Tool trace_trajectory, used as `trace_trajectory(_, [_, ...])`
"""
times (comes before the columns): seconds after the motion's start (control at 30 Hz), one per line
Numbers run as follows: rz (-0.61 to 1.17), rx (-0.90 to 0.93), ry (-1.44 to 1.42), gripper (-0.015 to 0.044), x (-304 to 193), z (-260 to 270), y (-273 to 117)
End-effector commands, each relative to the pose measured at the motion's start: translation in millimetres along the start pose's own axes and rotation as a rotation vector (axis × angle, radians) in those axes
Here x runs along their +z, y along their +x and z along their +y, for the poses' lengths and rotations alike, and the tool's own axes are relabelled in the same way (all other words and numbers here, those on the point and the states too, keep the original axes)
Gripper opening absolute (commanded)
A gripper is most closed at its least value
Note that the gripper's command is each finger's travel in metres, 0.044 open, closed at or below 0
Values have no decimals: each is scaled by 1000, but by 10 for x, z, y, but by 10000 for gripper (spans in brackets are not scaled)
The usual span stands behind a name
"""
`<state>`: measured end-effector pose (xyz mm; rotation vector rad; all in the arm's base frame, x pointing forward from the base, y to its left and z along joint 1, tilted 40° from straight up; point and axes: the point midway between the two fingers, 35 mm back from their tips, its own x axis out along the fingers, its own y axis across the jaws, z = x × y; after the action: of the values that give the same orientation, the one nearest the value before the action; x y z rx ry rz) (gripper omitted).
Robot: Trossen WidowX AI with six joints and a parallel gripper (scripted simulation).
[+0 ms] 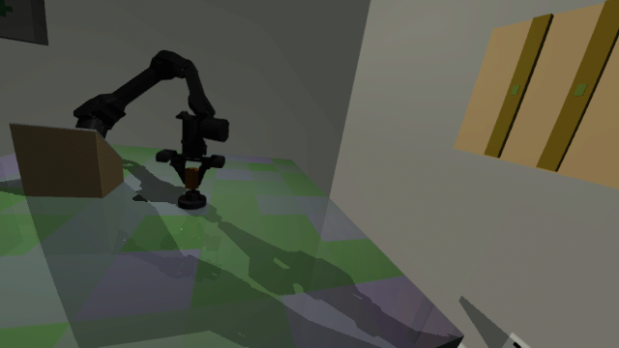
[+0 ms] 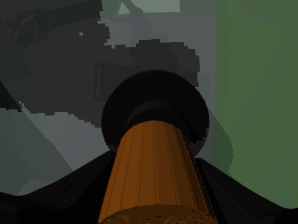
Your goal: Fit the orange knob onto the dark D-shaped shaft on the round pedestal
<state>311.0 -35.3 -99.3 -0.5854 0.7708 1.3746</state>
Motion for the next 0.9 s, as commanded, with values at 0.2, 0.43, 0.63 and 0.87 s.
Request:
trace_trajectory(0.2, [-2, -3, -1, 0, -3, -24, -45])
trace_trajectory(0.43, [-2, -3, -200, 0, -7, -47, -45])
trace_trajectory(0.63, [-2, -3, -211, 0, -8, -77, -29])
trace_trajectory(0.87, [-2, -3, -210, 0, -5, -70, -1])
